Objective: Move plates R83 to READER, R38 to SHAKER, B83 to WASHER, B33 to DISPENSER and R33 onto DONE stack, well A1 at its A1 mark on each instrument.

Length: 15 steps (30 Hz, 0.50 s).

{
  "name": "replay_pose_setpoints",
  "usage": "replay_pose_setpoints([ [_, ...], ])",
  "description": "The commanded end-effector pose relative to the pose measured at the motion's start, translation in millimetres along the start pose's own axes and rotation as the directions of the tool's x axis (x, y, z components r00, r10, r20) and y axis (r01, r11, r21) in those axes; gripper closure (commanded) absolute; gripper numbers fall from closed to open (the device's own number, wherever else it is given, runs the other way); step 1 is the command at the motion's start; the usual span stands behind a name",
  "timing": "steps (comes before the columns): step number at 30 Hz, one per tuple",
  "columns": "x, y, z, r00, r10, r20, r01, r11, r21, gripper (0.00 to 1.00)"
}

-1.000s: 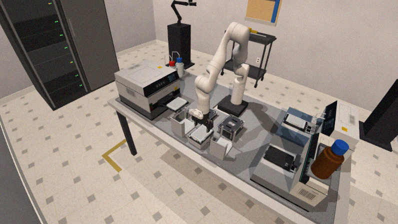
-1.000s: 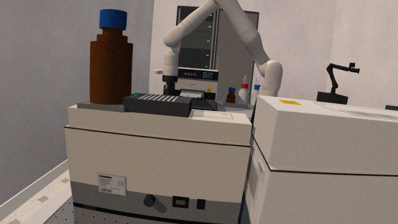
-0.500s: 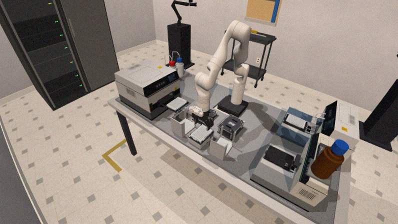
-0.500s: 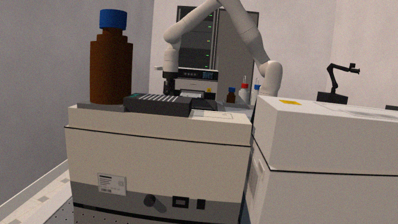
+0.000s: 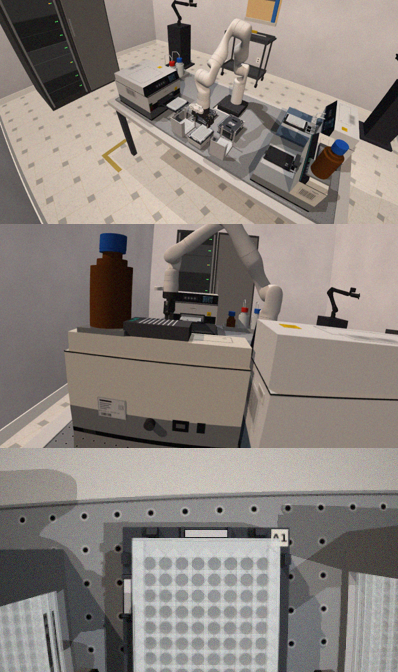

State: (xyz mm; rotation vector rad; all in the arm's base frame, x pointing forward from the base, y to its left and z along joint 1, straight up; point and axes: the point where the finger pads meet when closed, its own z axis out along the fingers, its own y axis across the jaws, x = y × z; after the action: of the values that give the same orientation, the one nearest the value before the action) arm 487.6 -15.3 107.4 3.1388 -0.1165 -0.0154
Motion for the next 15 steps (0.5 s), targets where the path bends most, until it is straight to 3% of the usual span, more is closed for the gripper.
replay_pose_setpoints([
  [1, 1, -1, -6.2, 1.000, 0.005, -0.004, -0.005, 1.000, 0.000, 0.00],
  [15, 1, 0, -25.1, 1.000, 0.005, -0.005, -0.005, 1.000, -0.003, 0.00],
])
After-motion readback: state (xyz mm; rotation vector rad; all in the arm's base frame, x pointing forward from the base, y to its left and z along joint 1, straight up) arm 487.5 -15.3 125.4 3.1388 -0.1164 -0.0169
